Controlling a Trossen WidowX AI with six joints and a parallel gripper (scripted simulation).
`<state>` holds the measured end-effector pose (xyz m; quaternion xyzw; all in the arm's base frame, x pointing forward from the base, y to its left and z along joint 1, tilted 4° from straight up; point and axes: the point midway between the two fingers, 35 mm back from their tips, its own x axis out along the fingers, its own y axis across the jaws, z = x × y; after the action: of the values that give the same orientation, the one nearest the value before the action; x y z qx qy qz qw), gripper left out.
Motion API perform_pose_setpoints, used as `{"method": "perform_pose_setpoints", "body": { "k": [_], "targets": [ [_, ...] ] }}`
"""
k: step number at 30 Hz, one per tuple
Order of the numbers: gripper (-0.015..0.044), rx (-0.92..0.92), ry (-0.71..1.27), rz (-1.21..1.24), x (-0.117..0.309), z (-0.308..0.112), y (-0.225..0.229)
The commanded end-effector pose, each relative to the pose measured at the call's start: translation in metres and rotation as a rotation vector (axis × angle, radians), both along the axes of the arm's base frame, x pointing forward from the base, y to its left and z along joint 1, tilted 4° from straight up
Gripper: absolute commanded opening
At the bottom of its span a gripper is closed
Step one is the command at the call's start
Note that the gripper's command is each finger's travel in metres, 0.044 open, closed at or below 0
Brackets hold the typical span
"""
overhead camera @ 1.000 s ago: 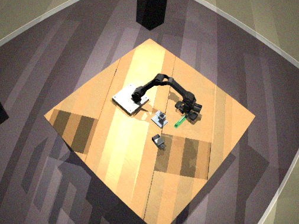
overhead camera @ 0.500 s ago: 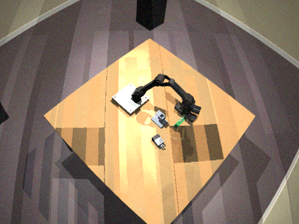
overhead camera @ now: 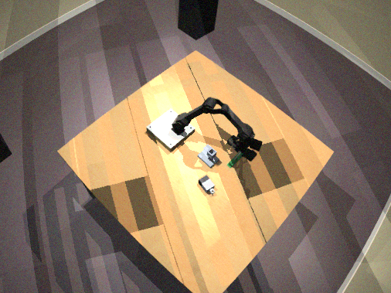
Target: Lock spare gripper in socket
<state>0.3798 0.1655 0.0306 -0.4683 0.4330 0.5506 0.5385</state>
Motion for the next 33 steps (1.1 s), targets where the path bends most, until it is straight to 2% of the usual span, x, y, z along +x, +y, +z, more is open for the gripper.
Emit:
{"method": "perform_pose_setpoints", "body": {
  "k": [1, 25, 31, 33],
  "targets": [
    [0.018, -0.005, 0.005, -0.003, -0.0001, -0.0031, -0.0004],
    [0.018, -0.005, 0.005, -0.003, -0.0001, -0.0031, -0.0005],
    [0.0023, -0.005, 0.005, -0.003, -0.0001, -0.0031, -0.0005],
    [0.0009, -0.005, 0.005, -0.003, -0.0001, -0.0031, -0.0005]
  ]
}}
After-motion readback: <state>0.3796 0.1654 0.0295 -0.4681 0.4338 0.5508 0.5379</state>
